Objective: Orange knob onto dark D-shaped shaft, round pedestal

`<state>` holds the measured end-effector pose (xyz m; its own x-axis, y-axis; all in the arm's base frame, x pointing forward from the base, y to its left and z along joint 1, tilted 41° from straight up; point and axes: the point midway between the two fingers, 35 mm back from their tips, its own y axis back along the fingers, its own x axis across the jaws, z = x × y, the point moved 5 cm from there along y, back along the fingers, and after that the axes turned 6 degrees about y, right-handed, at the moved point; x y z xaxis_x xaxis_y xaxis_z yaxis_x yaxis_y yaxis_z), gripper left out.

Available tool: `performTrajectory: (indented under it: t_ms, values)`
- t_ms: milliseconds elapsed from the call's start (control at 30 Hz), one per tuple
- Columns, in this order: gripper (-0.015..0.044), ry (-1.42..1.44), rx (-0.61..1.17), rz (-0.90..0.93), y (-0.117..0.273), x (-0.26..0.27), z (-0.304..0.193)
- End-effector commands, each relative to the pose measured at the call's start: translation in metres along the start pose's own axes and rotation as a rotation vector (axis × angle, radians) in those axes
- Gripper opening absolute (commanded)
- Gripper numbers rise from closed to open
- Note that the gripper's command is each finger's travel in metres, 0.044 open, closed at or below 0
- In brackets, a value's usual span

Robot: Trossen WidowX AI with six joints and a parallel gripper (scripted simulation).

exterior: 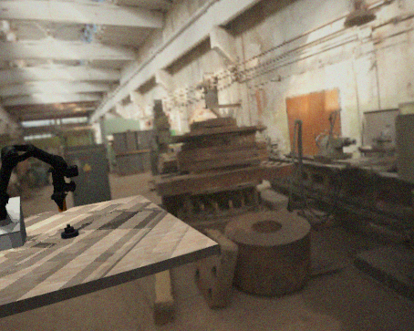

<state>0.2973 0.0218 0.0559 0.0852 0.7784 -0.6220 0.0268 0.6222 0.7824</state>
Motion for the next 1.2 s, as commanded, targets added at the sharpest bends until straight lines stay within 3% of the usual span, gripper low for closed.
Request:
performTrajectory:
  t_ms: [0,833,1167]
  values:
    - [0.0,-0.003,-0.015,-0.001,-0.001,-0.012,0.005]
    - [0.0,0.002,-0.018,-0.033,-0.029,-0.081,0.019]
    - [0.0,0.002,-0.017,-0.035,-0.045,-0.083,0.019]
